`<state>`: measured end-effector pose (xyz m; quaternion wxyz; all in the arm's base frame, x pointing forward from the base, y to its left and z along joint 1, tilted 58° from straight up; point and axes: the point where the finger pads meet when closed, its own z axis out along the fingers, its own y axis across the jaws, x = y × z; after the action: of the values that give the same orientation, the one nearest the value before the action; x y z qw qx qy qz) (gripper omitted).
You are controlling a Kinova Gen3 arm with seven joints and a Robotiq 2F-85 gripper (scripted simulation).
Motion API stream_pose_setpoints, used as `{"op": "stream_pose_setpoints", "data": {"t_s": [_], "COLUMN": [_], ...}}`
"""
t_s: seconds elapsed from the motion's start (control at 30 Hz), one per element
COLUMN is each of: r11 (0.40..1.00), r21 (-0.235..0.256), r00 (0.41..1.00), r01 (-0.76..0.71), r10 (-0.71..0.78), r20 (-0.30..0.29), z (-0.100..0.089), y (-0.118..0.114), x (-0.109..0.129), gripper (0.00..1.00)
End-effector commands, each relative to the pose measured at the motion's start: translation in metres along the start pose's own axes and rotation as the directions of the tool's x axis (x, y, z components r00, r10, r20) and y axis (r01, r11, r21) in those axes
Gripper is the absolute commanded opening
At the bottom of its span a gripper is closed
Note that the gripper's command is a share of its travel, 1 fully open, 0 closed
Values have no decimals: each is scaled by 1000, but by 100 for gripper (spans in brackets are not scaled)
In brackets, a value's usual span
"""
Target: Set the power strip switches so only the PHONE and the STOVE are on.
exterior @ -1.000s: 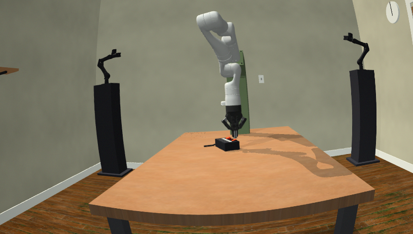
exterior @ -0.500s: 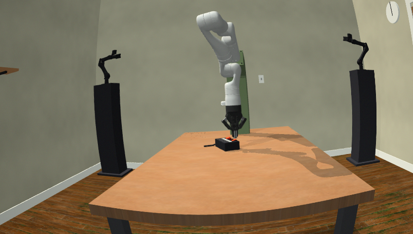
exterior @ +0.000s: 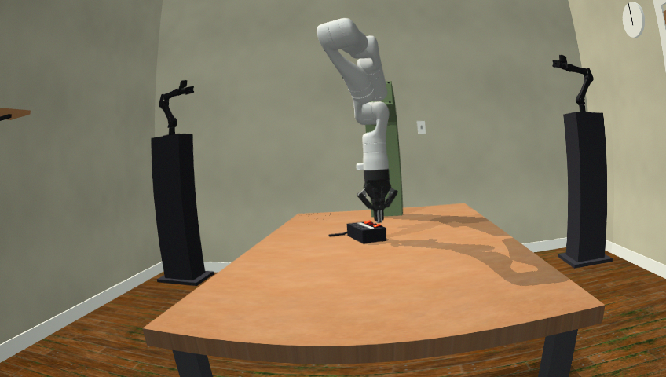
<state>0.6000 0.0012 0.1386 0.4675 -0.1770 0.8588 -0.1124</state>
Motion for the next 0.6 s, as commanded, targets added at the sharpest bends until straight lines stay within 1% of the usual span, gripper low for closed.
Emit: {"op": "stream_pose_setpoints", "data": {"t_s": [0.0, 0.57], "r11": [1000, 1000], "r21": [0, 0], "r00": [1000, 1000], "r01": [0, 0], "r10": [0, 0], "r20": [1, 1], "z": [0, 4], "y": [0, 0], "x": [0, 0], "gripper": [0, 0]}}
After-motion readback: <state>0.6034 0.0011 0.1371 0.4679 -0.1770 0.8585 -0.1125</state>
